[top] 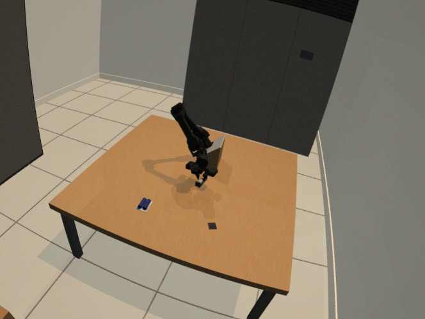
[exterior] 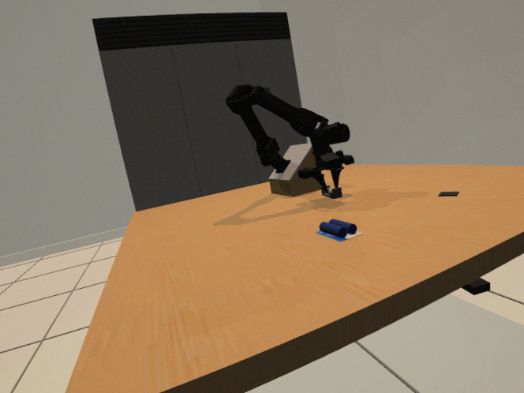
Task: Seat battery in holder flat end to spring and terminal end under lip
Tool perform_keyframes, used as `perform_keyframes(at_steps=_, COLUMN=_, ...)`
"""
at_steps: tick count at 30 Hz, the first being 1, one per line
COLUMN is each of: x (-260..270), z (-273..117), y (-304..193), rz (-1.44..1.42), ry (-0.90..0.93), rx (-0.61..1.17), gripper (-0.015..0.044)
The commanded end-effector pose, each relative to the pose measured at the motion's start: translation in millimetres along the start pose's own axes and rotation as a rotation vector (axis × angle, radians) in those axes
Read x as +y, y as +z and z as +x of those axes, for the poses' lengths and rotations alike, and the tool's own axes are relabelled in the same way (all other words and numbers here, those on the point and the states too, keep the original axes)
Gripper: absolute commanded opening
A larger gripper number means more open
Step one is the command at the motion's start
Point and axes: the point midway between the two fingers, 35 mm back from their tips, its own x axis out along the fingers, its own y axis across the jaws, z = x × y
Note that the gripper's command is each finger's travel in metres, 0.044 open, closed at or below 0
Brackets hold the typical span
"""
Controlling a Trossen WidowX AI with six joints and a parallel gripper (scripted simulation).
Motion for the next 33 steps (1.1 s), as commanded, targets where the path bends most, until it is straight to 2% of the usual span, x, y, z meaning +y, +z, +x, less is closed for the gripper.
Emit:
perform_keyframes(at_steps=1, x=0, z=-1, y=0, rz=0.0, ry=0.0, rx=0.0, gripper=0.0199)
perform_keyframes(at_steps=10, x=9, z=-74, y=-1, rz=0.012, ry=0.01, rx=-0.004, gripper=0.0435)
perform_keyframes(at_steps=33, x=10, z=-76, y=-4, rz=0.012, ry=0.01, rx=-0.004, gripper=0.044)
